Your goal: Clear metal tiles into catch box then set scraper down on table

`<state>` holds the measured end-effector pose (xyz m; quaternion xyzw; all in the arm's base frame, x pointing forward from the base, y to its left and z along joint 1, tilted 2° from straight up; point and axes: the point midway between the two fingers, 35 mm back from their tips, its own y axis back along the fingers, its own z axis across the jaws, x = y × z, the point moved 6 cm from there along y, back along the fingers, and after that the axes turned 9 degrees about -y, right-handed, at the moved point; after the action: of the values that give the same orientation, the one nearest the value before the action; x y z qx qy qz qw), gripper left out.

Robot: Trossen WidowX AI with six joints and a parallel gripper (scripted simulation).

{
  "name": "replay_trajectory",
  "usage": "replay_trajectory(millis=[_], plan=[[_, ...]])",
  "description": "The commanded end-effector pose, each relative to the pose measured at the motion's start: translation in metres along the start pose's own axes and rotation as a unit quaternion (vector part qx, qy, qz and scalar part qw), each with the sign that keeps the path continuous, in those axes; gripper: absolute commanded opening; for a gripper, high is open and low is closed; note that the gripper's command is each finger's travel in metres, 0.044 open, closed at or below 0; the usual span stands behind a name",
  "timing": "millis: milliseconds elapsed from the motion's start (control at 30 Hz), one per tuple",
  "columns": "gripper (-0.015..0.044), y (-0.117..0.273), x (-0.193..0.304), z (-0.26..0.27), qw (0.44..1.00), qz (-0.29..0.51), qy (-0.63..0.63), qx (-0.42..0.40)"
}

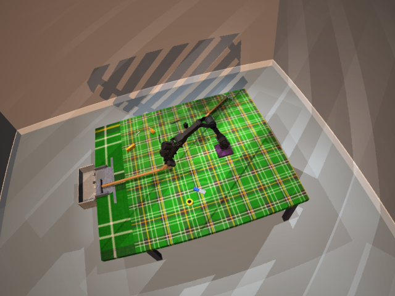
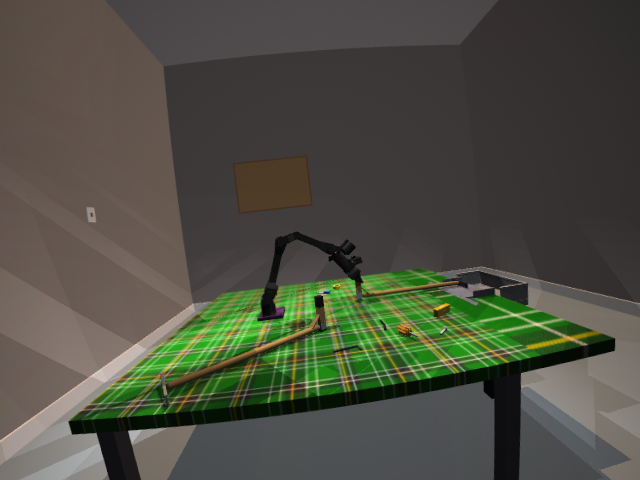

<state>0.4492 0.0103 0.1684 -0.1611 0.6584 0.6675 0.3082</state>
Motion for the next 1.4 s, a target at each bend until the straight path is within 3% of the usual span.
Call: replay_trajectory(millis=[0,1367], plan=[[0.0000,0.009,0.003,0.001,1.000,-0.007,-0.001,-0.001],[0.0000,0.047,0.049,-0.004,1.000,-0.007,0.000,-0.001]])
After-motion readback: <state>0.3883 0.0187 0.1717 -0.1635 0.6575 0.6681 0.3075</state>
